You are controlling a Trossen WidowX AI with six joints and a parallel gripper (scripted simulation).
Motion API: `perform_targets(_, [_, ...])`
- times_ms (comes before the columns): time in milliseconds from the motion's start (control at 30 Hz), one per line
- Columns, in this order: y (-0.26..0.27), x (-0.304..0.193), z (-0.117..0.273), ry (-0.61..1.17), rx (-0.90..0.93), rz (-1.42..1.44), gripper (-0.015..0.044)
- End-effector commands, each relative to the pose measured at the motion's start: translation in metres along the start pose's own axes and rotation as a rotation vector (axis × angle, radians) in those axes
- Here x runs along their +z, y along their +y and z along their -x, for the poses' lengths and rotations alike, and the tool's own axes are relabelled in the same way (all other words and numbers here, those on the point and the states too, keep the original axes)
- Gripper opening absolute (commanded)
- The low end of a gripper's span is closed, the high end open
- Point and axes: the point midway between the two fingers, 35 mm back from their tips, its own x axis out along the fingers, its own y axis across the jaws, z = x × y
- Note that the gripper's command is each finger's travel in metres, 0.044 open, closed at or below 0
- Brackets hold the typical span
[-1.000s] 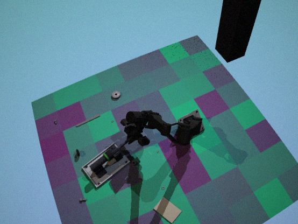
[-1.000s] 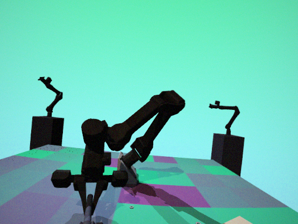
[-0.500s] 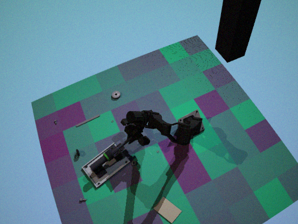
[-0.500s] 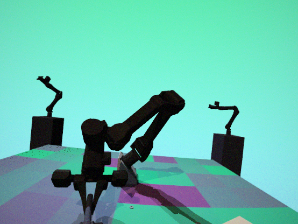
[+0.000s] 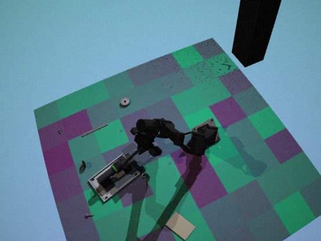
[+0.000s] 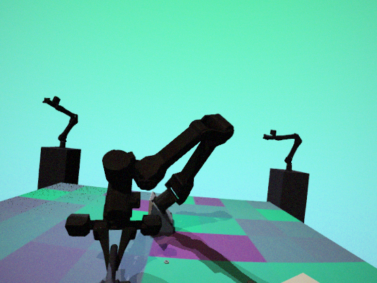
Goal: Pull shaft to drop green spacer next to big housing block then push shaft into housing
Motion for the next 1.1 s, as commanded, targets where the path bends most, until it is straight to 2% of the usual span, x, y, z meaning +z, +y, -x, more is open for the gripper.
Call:
perform_targets(0, [0.0008, -0.0014, 0.0013, -0.001, 0.003, -0.002, 0.0])
perform_targets(1067, [0.0007, -0.0041, 0.0039, 0.0, 0.003, -0.002, 0.0])
